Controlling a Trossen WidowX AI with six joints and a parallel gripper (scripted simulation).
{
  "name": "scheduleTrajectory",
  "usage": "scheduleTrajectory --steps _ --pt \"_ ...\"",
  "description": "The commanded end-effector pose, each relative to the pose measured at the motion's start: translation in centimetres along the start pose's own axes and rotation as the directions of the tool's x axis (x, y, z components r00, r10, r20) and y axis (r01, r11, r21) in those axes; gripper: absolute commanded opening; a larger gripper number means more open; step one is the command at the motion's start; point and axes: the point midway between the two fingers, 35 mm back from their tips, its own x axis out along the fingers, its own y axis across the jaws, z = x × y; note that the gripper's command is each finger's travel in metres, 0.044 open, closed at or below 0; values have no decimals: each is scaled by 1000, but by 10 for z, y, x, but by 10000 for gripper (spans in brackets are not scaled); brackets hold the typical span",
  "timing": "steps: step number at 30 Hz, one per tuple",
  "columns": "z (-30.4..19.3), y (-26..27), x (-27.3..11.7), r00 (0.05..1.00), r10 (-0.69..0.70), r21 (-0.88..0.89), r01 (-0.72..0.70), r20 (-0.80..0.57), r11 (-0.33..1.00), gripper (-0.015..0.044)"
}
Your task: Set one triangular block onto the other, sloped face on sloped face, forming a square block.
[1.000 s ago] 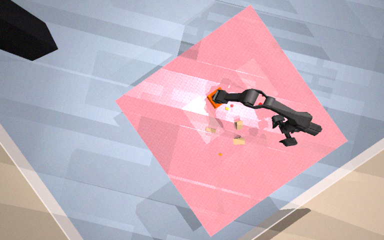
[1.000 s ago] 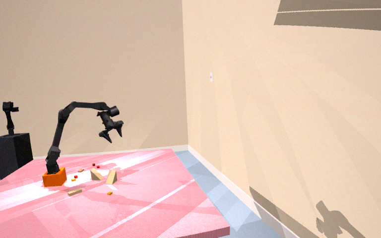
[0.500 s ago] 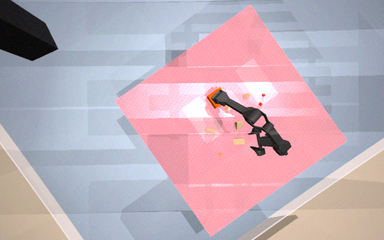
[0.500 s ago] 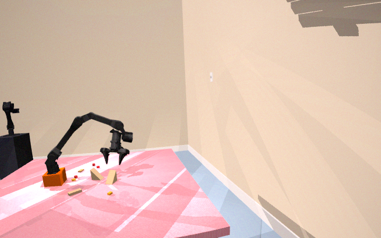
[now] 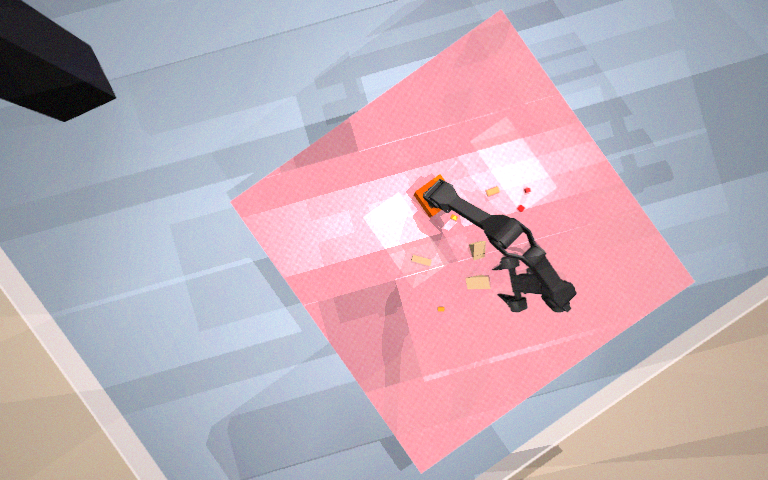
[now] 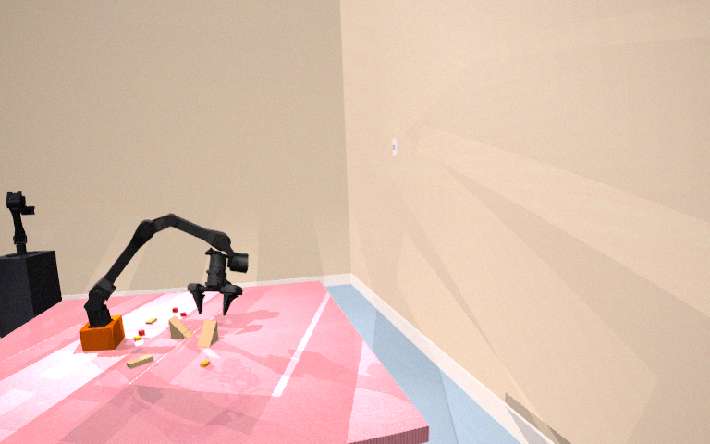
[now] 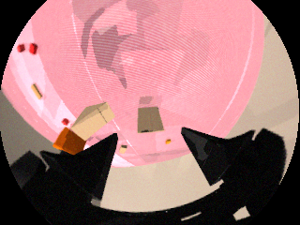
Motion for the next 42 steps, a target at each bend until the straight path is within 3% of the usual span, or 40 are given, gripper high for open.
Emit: scheduleTrajectory --steps 1,42 --pt "0 -1 6 1000 -1 -3 1 -3 1000 440" --pt "-7 -3 73 1000 0 -3 0 -6 1000 440"
